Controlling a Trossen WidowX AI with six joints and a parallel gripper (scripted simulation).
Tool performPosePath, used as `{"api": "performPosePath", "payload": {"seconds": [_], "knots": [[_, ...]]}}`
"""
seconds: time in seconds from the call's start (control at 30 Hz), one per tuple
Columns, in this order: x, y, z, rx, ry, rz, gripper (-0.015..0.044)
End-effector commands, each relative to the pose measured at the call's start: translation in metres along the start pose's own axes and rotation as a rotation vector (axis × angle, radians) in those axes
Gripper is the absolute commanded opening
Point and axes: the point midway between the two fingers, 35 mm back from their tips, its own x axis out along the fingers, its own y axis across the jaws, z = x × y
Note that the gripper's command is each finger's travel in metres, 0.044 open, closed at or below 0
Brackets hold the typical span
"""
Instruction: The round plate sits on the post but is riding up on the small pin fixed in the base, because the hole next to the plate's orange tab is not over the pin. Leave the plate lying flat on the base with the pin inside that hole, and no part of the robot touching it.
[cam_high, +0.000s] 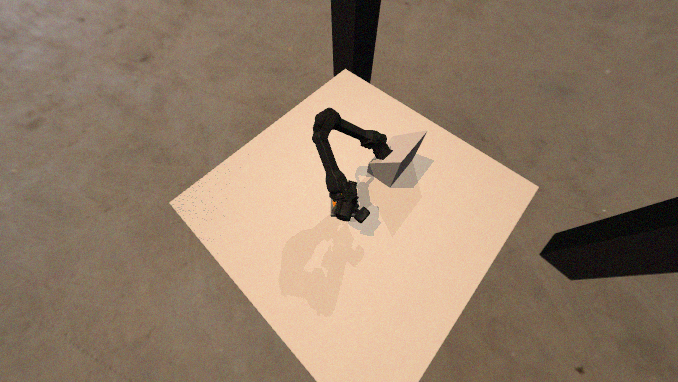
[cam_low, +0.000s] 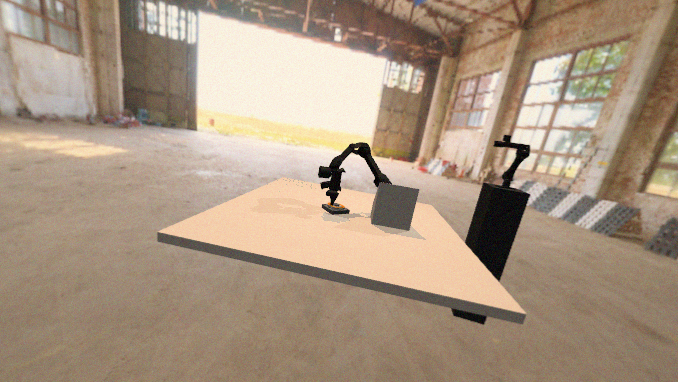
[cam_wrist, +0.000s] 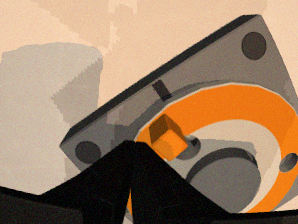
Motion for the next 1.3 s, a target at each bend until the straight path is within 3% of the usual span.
{"api": "performPosePath", "payload": {"seconds": [0.0,0.23,0.5,1.27], "knots": [[0.000,-0.002,0.004,-0.004,-0.002,-0.003,0.0000],[-0.003,-0.004,0.008,-0.004,-0.002,-0.003,0.0000],[-0.046,-0.003,0.004,-0.004,-0.002,-0.001,0.0000],[-0.038,-0.002,0.004,-0.016,-0.001,-0.006,0.0000]]}}
